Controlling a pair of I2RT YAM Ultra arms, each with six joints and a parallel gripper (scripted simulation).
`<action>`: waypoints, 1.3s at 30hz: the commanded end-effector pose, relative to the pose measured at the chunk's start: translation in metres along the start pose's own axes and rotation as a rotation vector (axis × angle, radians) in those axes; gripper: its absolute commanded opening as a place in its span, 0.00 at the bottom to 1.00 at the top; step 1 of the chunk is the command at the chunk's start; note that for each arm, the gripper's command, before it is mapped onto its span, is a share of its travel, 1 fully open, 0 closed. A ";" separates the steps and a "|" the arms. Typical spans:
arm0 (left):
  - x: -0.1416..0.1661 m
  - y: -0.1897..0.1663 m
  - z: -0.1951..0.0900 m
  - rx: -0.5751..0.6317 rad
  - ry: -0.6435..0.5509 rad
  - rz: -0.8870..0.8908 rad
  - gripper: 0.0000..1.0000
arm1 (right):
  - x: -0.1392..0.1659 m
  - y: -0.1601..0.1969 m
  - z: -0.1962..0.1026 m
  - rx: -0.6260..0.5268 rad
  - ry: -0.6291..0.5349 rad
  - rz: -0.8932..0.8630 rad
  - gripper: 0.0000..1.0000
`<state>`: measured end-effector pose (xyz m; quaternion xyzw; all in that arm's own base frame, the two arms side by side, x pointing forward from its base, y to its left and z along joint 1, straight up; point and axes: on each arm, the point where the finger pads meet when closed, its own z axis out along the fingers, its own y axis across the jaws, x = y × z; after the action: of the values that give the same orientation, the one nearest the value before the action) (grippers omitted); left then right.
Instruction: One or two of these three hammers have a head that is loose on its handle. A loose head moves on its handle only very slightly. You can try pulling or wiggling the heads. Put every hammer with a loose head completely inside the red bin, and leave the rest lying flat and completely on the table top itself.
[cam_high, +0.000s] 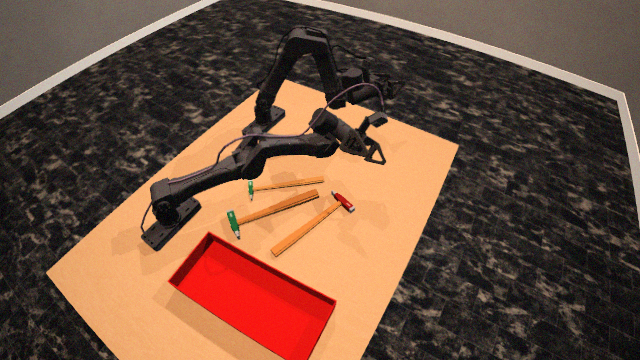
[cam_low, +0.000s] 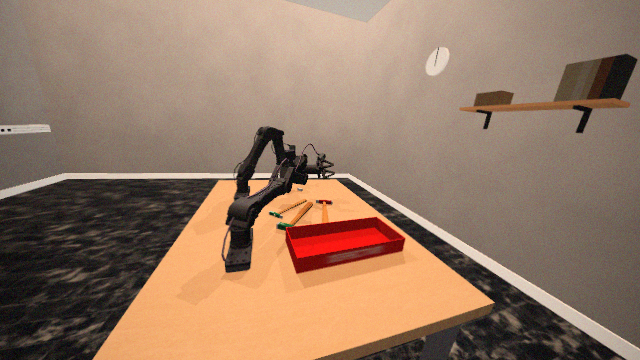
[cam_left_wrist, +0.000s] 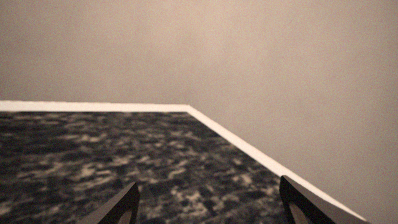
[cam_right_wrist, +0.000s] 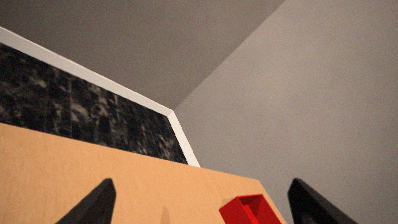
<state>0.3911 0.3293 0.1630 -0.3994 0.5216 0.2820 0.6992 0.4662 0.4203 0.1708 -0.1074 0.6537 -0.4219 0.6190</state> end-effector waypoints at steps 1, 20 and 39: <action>-0.006 -0.002 0.001 0.003 -0.014 -0.008 1.00 | -0.004 -0.005 0.001 0.002 -0.001 0.014 1.00; -0.006 -0.002 0.001 0.003 -0.014 -0.008 1.00 | -0.010 -0.002 0.001 -0.005 -0.027 -0.040 0.77; -0.006 -0.002 0.001 0.003 -0.014 -0.008 1.00 | -0.076 -0.008 0.036 -0.147 -0.297 -0.587 0.45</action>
<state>0.3911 0.3293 0.1630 -0.3994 0.5216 0.2820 0.6992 0.5034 0.4448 0.2197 -0.3266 0.5489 -0.5321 0.5558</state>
